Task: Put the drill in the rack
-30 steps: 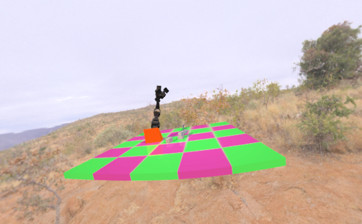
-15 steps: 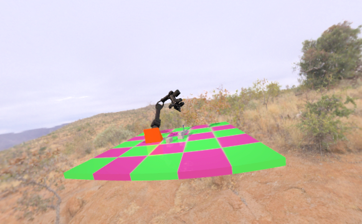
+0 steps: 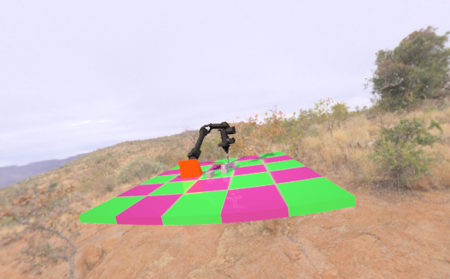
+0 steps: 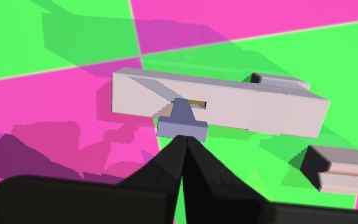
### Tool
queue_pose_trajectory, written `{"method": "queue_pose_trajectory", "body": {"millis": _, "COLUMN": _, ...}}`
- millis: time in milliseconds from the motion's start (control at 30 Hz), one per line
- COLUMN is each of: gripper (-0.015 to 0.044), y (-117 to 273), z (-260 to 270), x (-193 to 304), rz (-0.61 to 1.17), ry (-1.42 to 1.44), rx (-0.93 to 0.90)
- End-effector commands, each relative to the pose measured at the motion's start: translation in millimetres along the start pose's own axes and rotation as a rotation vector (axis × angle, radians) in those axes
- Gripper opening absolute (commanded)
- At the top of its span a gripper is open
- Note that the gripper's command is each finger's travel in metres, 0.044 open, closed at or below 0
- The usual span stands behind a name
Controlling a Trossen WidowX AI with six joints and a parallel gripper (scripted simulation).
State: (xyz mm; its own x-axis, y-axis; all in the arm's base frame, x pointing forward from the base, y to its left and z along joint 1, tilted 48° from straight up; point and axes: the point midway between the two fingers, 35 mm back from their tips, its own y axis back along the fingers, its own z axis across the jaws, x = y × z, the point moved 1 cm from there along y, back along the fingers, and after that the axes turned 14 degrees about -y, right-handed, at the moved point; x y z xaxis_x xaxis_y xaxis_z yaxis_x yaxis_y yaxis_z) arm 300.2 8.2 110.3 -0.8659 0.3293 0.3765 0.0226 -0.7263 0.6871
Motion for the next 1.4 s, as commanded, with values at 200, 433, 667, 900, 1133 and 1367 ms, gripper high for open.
{"method": "queue_pose_trajectory", "body": {"millis": 200, "gripper": 0.0, "y": -11, "z": 0, "x": 1, "rz": 0.023, "ry": 0.007, "rx": -0.004}}
{"method": "queue_pose_trajectory", "body": {"millis": 433, "gripper": 0.0, "y": -18, "z": 0, "x": 1, "rz": 0.023, "ry": 0.008, "rx": -0.004}}
{"method": "queue_pose_trajectory", "body": {"millis": 667, "gripper": 0.0, "y": -21, "z": -2, "x": 3, "rz": 0.023, "ry": 0.008, "rx": -0.004}}
{"method": "queue_pose_trajectory", "body": {"millis": 900, "gripper": 0.0, "y": -20, "z": -1, "x": 4, "rz": 0.023, "ry": 0.008, "rx": -0.004}}
{"method": "queue_pose_trajectory", "body": {"millis": 1133, "gripper": 0.0, "y": -19, "z": -2, "x": 5, "rz": 0.023, "ry": 0.008, "rx": -0.004}}
{"method": "queue_pose_trajectory", "body": {"millis": 1367, "gripper": 0.0, "y": -19, "z": -2, "x": 6, "rz": 0.023, "ry": 0.008, "rx": -0.004}}
